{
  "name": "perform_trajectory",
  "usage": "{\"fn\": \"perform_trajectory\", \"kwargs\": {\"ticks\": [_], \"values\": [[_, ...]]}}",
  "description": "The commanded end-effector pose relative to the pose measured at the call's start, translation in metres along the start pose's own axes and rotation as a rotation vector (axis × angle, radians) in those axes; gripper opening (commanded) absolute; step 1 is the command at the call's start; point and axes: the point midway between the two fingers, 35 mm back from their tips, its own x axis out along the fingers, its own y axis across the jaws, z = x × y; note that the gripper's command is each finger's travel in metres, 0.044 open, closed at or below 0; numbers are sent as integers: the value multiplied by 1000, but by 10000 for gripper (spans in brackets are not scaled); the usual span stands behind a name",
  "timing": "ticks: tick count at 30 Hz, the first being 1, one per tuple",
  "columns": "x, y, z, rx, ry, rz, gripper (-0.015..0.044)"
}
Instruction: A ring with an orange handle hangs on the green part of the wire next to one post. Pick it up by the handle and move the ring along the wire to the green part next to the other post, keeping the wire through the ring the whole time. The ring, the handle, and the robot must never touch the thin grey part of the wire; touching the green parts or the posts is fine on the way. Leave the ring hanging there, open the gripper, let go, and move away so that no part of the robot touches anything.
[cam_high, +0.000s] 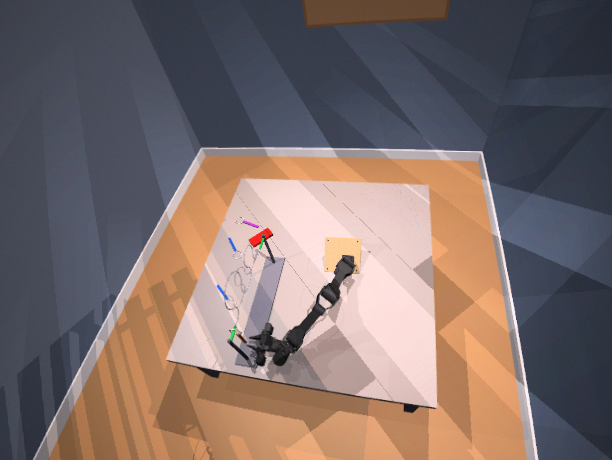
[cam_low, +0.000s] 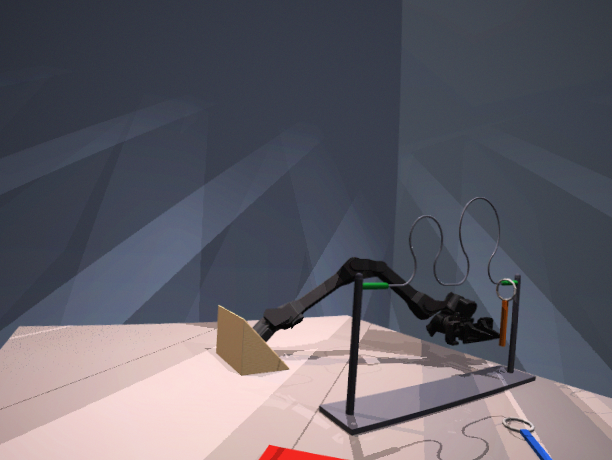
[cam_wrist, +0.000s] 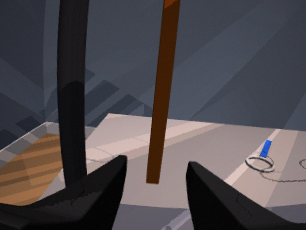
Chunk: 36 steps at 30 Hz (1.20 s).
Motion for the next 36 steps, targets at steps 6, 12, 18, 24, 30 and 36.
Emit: {"fn": "perform_trajectory", "kwargs": {"ticks": [6, 12, 18, 24, 30, 36], "values": [[17, 2, -1, -5, 1, 1, 160], [26, 2, -1, -5, 0, 1, 160], [36, 2, -1, -6, 0, 2, 160], [46, 2, -1, -6, -1, 3, 160], [55, 1, -1, -7, -1, 3, 160], [56, 1, -1, -7, -1, 3, 160]]}}
